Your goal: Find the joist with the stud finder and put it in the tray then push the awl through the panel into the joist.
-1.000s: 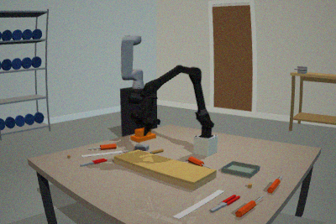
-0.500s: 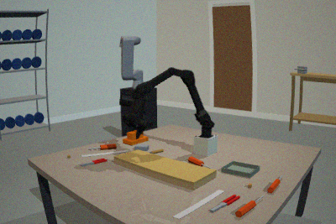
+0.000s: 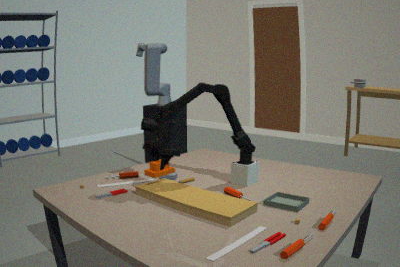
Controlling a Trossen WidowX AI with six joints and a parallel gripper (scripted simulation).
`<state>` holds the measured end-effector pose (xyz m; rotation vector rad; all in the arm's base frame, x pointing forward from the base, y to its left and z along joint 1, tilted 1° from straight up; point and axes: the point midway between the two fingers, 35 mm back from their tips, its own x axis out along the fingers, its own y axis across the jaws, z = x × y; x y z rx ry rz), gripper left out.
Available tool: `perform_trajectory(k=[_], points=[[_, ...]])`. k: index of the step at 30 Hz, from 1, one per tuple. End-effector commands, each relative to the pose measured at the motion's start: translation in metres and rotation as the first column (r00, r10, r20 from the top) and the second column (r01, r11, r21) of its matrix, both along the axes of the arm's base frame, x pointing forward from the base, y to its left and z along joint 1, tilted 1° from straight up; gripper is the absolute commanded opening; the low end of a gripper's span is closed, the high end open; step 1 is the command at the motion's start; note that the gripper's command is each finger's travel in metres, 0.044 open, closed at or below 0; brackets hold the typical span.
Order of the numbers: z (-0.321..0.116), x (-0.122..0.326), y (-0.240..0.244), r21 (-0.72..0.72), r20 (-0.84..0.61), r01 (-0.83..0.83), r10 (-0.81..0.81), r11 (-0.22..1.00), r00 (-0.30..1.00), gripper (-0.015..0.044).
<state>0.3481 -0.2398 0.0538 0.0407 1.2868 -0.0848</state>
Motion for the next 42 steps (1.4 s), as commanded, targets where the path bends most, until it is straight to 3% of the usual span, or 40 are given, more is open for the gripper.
perform_trajectory(k=[1, 30, 42], points=[[-0.01, 0.0, 0.0, 0.001, 0.004, -0.005, 0.005, 1.0, 1.0, 0.0], [-0.054, 0.0, 0.0, 0.001, 0.003, -0.005, 0.005, 1.0, 1.0, 0.0], [-0.055, 0.003, 0.039, 0.004, 0.004, -0.005, 0.005, 1.0, 1.0, 0.0]])
